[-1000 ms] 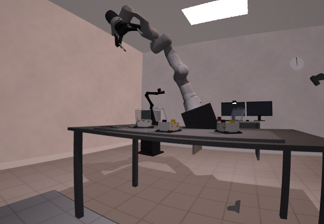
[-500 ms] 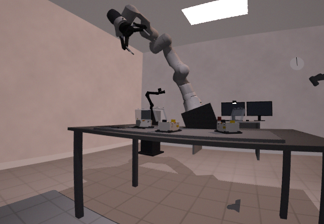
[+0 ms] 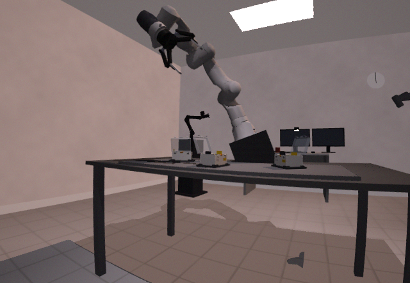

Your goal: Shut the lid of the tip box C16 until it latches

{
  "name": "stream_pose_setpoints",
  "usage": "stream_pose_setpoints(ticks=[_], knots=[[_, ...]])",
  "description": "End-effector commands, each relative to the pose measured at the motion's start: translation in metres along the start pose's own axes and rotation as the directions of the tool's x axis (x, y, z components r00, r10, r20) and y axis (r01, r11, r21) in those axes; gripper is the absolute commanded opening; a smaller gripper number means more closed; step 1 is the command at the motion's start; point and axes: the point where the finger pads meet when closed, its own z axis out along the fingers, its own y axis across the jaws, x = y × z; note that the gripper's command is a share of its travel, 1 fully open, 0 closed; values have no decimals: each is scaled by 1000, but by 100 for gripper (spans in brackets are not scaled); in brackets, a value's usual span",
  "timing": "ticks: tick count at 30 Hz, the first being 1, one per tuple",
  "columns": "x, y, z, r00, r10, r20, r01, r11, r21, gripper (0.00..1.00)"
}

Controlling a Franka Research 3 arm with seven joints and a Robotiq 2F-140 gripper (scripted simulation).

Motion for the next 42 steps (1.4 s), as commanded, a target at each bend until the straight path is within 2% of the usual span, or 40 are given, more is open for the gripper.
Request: stream_pose_setpoints(ticks=[1,6,10,15,17,21,26,30,32,34,37,41,42], knots=[[1,-2,9,993,115,-17,-115,993,6,100],[-1,5,33,993,115,-17,-115,993,6,100],[0,9,52,975,199,-97,-200,980,5,100],[0,14,77,975,199,-97,-200,980,5,100],[0,14,77,975,199,-97,-200,980,5,100],[2,17,97,942,284,-178,-286,958,16,100],[4,21,121,942,284,-178,-286,958,16,100],[8,23,141,893,369,-256,-371,928,41,100],[9,25,150,893,369,-256,-371,928,41,100],[9,25,150,893,369,-256,-371,928,41,100],[12,27,165,893,369,-256,-371,928,41,100],[17,29,184,829,452,-330,-453,888,80,100],[18,29,189,829,452,-330,-453,888,80,100]])
